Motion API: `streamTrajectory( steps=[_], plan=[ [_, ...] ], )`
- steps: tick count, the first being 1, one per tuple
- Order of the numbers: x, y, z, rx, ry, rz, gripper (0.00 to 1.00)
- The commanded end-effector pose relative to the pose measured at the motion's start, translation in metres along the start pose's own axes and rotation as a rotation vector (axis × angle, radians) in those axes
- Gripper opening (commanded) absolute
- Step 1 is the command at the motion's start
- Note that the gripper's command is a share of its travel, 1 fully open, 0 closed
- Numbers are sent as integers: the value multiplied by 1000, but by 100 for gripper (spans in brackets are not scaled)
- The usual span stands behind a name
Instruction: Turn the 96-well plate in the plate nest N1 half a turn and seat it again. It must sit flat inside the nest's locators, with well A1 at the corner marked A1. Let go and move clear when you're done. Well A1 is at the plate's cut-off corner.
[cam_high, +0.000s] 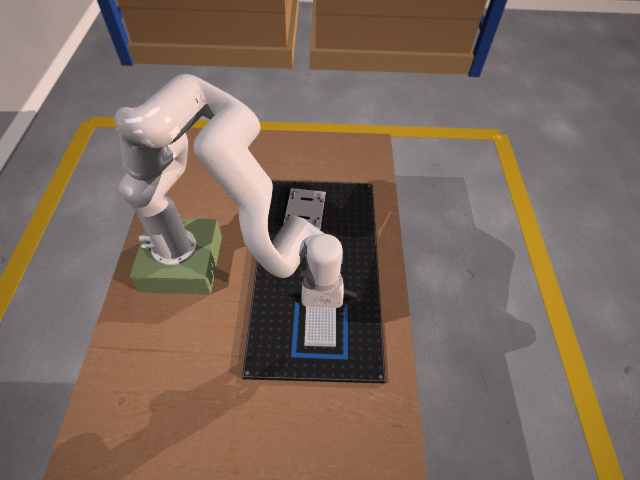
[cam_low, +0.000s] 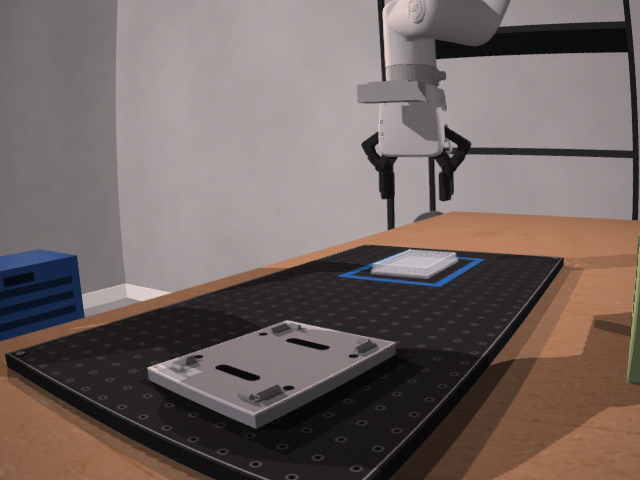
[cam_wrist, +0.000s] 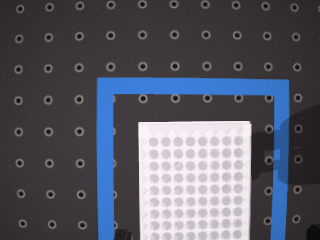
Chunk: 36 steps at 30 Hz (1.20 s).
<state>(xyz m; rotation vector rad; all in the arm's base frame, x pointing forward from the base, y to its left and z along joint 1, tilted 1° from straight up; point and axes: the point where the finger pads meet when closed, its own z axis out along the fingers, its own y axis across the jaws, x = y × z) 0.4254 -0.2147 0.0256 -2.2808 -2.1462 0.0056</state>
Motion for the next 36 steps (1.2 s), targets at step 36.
streamTrajectory(
  steps=[36],
  plan=[
    [0,1,-1,-3,-7,600,100]
  ],
)
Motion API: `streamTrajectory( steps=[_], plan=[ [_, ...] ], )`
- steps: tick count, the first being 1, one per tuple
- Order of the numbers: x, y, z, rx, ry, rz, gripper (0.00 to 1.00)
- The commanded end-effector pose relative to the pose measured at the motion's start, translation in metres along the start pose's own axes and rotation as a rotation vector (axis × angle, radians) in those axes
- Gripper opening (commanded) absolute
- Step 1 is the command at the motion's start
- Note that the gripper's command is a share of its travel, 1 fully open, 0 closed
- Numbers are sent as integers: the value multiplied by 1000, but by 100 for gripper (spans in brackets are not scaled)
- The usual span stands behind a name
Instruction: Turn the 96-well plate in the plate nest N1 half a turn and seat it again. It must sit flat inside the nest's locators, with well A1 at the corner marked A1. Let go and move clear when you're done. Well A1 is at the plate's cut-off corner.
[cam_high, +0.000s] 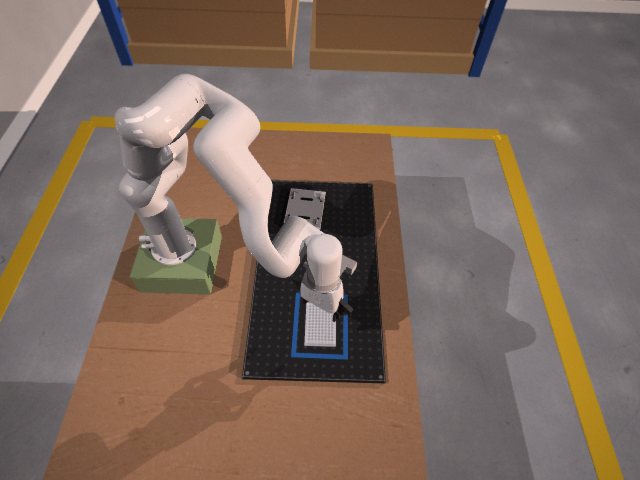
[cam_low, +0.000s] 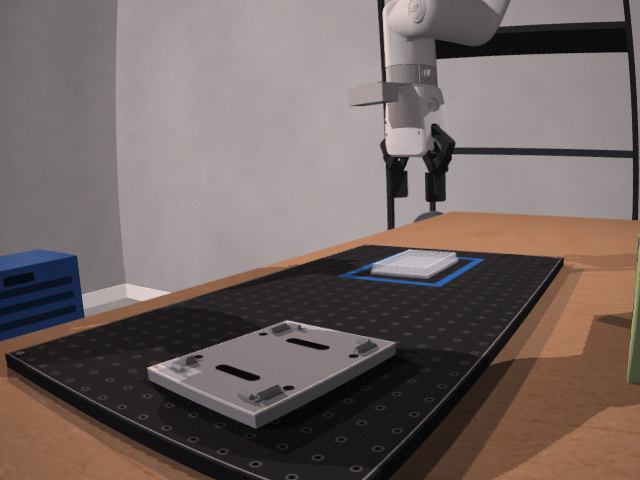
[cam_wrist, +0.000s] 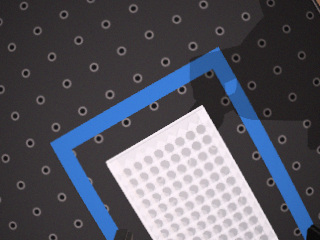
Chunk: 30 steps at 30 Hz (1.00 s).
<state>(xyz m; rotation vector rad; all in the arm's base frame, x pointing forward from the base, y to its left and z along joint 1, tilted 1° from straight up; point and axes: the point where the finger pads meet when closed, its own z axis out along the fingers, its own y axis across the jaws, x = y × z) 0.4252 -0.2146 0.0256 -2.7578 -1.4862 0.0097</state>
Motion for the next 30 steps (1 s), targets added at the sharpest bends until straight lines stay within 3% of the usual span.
streamTrajectory(
  steps=[1,30],
  plan=[
    [0,1,-1,-5,-6,112,100],
    [0,1,-1,-7,-4,979,100]
  ],
)
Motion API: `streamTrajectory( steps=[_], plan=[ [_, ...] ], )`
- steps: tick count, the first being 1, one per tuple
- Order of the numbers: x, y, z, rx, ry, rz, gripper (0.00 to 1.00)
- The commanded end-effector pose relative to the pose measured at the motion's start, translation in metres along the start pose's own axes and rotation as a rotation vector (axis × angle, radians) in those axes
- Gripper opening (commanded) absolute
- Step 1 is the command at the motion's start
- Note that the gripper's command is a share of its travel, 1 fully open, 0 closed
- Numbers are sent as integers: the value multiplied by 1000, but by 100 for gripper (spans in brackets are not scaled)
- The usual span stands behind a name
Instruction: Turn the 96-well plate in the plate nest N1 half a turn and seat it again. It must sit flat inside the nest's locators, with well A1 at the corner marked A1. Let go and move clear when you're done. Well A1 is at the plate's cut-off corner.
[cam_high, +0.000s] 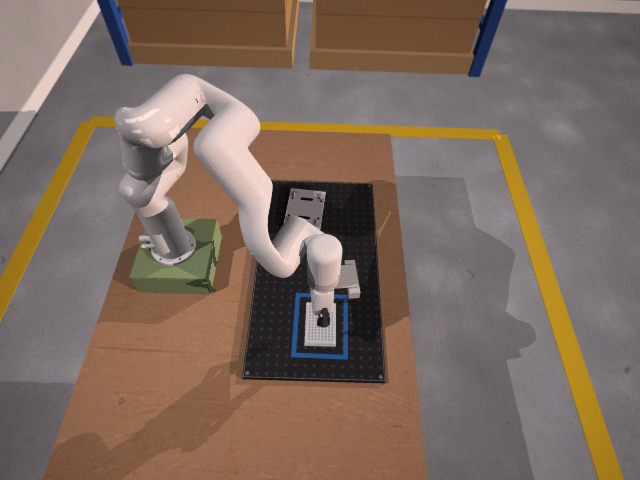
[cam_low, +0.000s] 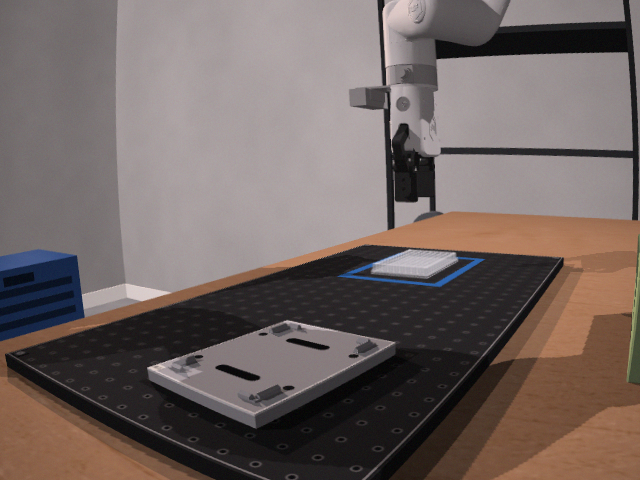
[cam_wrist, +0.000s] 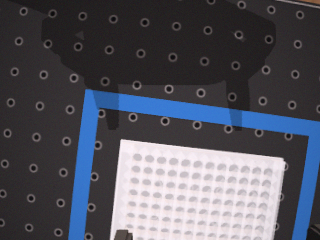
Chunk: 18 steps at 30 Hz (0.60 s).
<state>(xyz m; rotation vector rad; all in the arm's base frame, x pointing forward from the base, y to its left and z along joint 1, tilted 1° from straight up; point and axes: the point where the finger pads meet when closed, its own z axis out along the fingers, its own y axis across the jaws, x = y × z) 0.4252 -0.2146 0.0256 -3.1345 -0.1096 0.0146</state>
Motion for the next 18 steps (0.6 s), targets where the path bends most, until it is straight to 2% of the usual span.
streamTrajectory(
  steps=[1,5,7,16,18],
  plan=[
    [1,1,-1,-8,0,60,100],
    [1,1,-1,-8,0,131,100],
    [1,1,9,-8,0,197,100],
    [1,1,9,-8,1,497,100],
    [1,1,9,-8,1,497,100]
  ],
)
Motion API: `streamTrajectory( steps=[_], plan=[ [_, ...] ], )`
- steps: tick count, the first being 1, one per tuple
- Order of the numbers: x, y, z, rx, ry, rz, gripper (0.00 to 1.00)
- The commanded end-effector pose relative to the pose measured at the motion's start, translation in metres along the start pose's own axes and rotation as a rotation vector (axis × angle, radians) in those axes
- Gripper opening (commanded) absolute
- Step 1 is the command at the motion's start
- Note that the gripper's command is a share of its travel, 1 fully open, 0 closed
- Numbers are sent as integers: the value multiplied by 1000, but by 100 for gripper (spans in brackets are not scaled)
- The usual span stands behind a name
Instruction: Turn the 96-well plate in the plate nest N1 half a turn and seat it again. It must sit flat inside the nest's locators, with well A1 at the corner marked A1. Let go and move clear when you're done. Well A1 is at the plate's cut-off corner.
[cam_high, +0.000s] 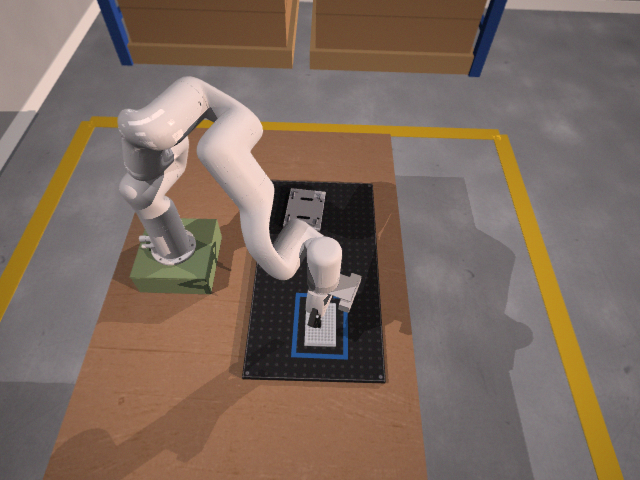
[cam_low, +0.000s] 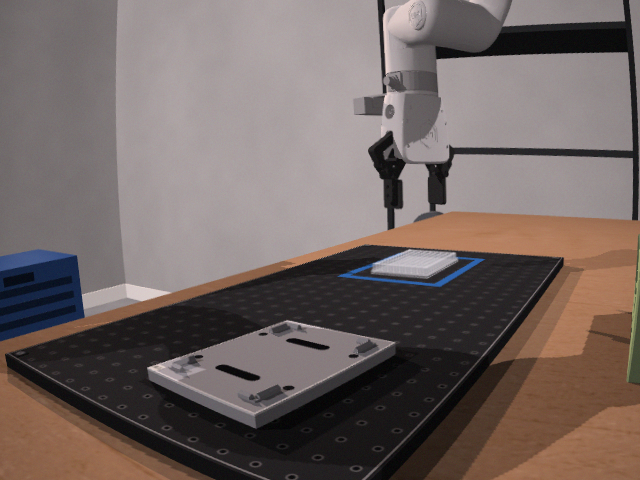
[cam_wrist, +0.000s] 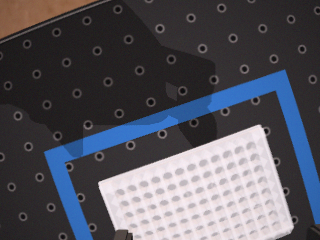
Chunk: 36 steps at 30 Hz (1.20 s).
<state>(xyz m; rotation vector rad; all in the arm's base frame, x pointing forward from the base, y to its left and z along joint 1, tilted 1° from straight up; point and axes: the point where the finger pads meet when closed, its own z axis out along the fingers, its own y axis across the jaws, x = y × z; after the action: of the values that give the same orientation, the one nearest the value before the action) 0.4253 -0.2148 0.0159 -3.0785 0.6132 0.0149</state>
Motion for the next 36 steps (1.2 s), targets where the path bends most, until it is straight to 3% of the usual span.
streamTrajectory(
  steps=[1,15,17,32,36],
  plan=[
    [1,0,-1,-7,3,68,100],
    [1,0,-1,-6,4,534,100],
    [1,0,-1,-6,4,534,100],
    [1,0,-1,-5,6,1034,100],
    [1,0,-1,-5,6,1101,100]
  ],
)
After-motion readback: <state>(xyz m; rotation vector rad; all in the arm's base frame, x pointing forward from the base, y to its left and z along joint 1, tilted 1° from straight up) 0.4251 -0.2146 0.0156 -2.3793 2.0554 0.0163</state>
